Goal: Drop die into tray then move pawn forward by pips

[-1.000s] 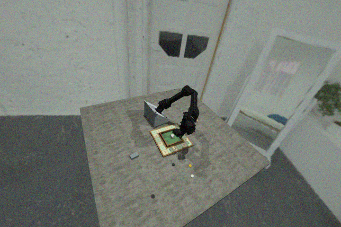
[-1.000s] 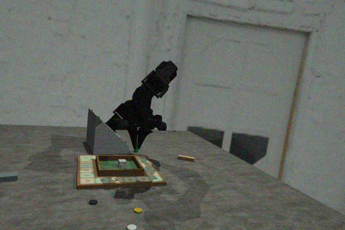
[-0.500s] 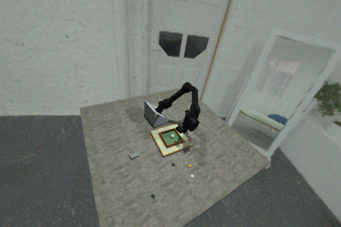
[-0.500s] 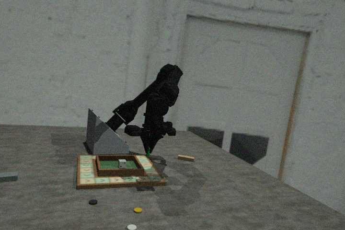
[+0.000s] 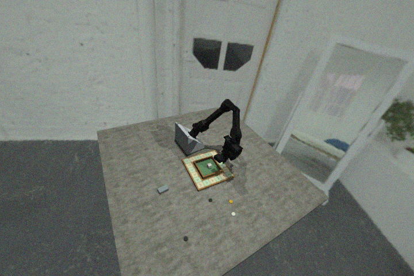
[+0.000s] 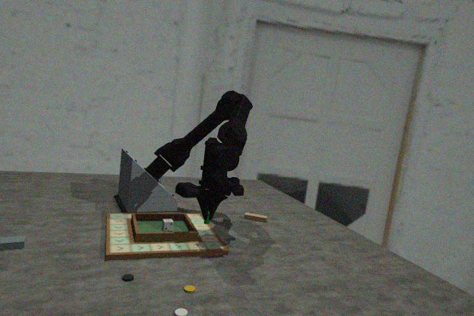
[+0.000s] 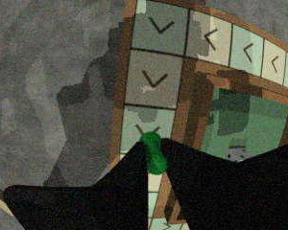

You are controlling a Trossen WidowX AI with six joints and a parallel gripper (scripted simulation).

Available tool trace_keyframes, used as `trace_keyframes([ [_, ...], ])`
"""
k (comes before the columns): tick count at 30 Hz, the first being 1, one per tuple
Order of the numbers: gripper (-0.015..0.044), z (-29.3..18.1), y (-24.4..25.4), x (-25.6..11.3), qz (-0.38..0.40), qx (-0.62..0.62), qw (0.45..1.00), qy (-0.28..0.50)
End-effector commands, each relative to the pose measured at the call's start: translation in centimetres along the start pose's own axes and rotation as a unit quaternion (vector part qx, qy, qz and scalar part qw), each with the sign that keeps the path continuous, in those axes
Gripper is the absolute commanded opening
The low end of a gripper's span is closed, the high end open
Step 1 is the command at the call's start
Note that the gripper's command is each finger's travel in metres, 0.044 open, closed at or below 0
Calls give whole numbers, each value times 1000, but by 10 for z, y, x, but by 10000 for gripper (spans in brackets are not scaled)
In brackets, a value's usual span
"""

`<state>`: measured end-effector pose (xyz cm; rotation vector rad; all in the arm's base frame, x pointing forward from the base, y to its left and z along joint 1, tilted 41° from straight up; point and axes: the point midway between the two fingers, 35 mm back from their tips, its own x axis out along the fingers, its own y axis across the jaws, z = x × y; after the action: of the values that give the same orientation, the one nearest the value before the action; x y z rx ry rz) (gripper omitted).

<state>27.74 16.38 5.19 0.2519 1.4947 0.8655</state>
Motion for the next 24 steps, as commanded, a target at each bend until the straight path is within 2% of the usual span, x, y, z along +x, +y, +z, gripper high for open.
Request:
trace_keyframes([
  [1,0,-5,0,15,5,6,1000,8],
  [20,0,-6,0,32,5,6,1000,8],
  [24,105,-1,1,25,2,0,1000,1],
])
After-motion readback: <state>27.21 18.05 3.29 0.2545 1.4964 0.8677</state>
